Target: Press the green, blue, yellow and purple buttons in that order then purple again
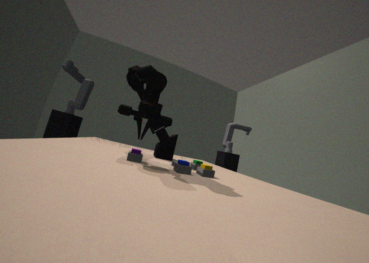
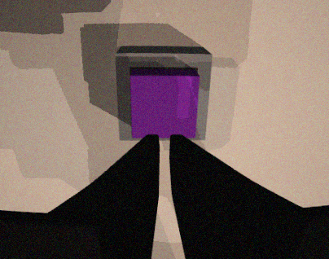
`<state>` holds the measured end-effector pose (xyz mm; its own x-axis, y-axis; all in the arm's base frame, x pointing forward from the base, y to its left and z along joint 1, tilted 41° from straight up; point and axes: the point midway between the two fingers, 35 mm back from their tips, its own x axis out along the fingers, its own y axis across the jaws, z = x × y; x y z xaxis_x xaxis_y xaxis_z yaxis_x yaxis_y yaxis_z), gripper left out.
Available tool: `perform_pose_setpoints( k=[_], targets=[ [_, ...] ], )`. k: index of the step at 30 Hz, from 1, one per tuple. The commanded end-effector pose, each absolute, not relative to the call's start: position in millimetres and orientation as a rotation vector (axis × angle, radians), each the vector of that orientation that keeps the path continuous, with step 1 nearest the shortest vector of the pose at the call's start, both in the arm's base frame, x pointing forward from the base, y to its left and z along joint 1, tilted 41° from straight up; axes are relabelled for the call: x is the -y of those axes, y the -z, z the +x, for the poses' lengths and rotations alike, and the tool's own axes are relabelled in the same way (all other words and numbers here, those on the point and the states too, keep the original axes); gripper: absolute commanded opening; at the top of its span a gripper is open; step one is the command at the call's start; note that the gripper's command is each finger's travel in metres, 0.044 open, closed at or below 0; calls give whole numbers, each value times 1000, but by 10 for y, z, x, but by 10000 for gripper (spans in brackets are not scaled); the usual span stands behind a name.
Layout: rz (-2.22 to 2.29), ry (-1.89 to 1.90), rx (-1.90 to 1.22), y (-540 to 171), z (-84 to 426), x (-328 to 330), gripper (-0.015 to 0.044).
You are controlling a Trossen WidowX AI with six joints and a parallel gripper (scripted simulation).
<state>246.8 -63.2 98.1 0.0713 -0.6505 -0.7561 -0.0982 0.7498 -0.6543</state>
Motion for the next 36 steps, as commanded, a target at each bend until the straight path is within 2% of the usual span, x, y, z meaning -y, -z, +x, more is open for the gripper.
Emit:
perform_pose_setpoints(
  k=[1,36],
  targets=[
    [-661,461,-1454,-903,2477,712,20],
    [-662,462,-1454,-664,2501,925,20]
  ],
)
